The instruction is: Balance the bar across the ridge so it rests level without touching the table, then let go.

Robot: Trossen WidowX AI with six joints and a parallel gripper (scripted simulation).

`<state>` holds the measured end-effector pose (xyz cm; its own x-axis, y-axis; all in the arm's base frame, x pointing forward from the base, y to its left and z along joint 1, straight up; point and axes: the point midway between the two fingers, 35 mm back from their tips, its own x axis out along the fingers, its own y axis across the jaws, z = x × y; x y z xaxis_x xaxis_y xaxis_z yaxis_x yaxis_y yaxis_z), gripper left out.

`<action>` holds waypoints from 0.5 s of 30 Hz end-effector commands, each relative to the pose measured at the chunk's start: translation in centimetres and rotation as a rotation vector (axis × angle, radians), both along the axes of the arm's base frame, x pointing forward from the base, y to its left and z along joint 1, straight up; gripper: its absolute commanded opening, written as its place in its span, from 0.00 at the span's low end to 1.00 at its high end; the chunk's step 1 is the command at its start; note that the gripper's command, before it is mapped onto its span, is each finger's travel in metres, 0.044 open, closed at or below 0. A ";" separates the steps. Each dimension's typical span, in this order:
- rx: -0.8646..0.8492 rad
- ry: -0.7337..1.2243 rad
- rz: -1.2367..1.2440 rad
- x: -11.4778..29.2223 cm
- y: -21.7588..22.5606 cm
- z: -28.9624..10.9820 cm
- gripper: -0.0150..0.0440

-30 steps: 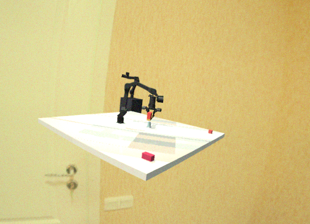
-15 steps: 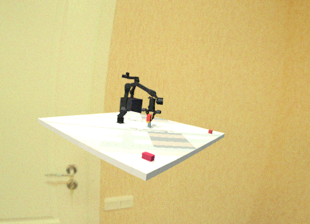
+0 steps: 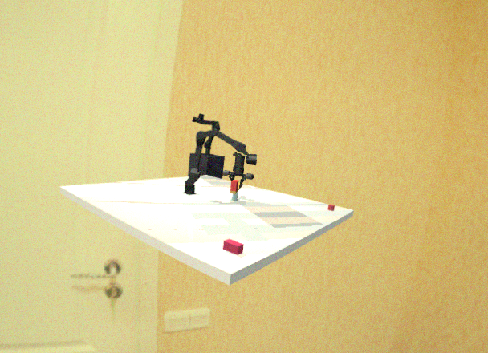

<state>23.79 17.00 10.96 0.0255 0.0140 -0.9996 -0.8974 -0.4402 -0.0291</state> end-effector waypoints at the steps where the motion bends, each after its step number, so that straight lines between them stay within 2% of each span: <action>1: 0.004 0.001 -0.002 0.0 0.0 0.0 0.25; 15: 0.004 0.001 -0.002 0.0 0.0 -0.2 0.25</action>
<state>23.80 17.00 10.85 0.0258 0.0142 -0.9996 -0.8975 -0.4400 -0.0294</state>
